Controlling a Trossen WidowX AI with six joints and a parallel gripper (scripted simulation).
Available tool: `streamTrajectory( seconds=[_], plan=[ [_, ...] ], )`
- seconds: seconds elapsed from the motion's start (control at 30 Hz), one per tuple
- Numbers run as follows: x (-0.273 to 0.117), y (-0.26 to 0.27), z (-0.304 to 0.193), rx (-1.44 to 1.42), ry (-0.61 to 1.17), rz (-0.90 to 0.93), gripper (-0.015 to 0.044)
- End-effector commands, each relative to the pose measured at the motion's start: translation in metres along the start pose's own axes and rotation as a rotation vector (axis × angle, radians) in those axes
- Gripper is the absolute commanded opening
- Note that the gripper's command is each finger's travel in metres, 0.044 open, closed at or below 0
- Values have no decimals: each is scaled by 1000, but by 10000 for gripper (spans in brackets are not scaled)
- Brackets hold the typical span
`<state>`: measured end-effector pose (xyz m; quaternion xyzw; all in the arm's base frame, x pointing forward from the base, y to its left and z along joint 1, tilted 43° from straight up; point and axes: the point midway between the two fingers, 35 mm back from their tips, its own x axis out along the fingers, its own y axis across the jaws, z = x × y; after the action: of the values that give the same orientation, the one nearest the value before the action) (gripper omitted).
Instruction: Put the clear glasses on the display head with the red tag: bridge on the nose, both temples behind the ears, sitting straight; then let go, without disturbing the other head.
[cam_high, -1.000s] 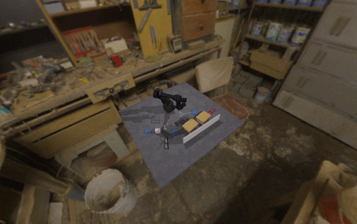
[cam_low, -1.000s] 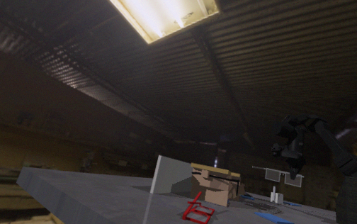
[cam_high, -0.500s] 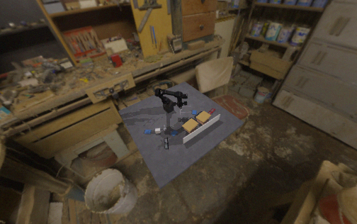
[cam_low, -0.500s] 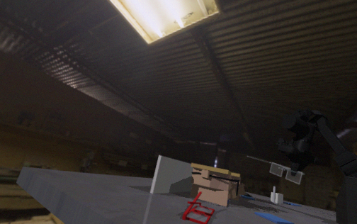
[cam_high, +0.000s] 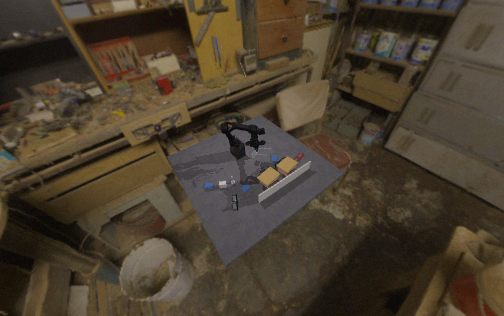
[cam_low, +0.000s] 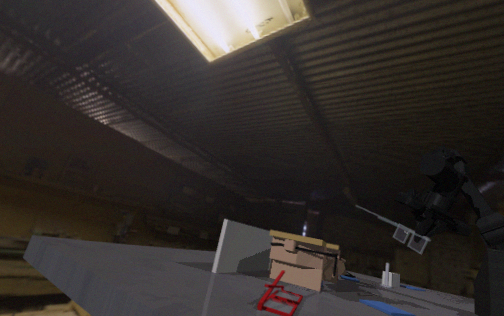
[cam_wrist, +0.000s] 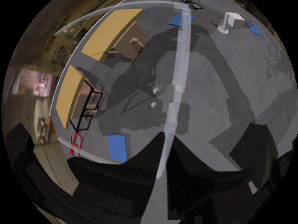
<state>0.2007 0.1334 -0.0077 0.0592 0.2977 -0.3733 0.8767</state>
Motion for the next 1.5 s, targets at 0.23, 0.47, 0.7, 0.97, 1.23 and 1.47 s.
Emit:
streamTrajectory(
  seconds=[0.23, 0.47, 0.7, 0.97, 1.23, 1.47],
  plan=[
    [-14, 4, -18, 282, -67, 128, 0],
    [-24, 6, -30, 468, -80, 225, 0],
    [-34, 7, -42, 653, -70, 330, 0],
    [-37, 7, -44, 684, -60, 345, 0],
    [-37, 7, -44, 684, -60, 345, 0],
    [-37, 7, -44, 684, -60, 345, 0]
  ],
)
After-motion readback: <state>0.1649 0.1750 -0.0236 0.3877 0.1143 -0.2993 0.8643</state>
